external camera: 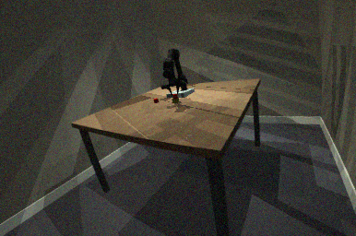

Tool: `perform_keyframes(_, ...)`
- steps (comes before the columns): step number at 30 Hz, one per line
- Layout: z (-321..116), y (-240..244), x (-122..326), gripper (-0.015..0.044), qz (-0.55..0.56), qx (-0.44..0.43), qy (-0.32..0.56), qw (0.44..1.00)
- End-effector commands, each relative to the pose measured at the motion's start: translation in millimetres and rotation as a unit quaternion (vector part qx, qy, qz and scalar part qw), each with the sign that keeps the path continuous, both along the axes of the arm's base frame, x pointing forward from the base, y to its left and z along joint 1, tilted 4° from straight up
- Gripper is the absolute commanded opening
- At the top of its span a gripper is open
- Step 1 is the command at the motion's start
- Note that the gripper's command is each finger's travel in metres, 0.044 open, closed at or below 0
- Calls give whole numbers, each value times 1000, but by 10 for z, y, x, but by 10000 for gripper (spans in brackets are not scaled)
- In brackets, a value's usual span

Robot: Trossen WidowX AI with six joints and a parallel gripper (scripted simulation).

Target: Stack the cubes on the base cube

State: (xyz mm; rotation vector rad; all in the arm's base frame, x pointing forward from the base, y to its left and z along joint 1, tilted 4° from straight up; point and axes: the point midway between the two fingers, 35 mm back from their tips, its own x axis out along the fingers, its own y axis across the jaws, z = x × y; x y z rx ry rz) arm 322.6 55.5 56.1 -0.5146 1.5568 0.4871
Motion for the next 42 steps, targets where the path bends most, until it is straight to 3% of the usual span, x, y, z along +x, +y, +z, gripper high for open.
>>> perform_keyframes(1,80,6,25,205,0,1,-5,1000)
perform_keyframes(19,271,11,30,205,0,1,-5,1000)
perform_keyframes(21,257,-53,25,258,4,1,-3,1000)
perform_keyframes(31,434,-958,-1,265,54,0,-3,999)
perform_keyframes(42,629,-1901,-330,265,110,-2,0,994)
